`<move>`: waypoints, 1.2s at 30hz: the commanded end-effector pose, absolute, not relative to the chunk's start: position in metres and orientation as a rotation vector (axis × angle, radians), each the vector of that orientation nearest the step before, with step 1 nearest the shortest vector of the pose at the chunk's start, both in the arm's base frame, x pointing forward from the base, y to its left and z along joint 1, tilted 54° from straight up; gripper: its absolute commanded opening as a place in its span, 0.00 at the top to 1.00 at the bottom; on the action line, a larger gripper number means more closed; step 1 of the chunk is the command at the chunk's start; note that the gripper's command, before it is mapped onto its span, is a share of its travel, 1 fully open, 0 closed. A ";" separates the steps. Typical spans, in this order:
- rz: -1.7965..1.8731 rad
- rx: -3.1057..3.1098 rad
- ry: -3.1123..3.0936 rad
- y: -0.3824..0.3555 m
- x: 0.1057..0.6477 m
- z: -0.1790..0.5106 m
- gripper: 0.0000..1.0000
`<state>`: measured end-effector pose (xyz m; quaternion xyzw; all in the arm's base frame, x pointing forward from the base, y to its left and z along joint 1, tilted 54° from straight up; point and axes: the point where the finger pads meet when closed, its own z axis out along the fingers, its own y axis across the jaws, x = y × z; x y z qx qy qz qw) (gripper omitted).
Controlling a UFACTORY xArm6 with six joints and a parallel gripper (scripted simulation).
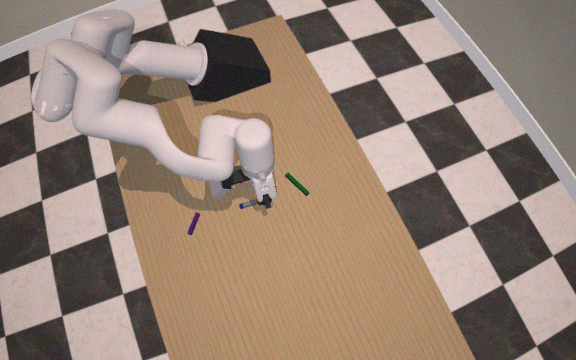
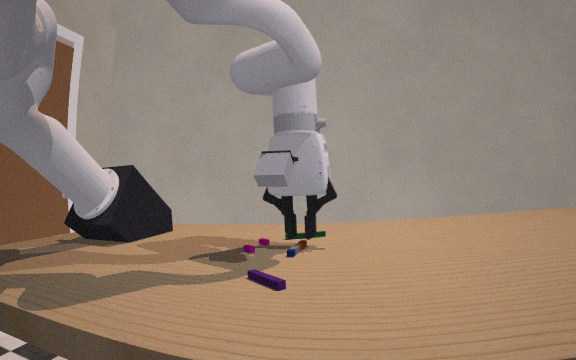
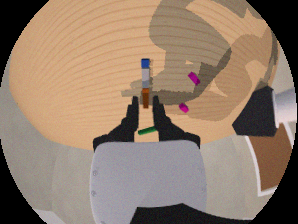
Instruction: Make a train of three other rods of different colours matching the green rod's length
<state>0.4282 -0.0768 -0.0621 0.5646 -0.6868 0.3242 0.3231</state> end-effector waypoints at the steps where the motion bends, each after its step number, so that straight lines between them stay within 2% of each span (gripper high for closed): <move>1: 0.853 1.483 -1.804 -0.063 0.430 -0.052 0.76; 11: 0.853 1.483 -1.804 -0.023 0.434 -0.024 0.76; 20: 0.853 1.483 -1.804 -0.016 0.435 -0.019 0.76; 21: 0.853 1.483 -1.804 -0.016 0.435 -0.019 0.00; 36: 0.853 1.483 -1.804 -0.016 0.435 -0.019 0.00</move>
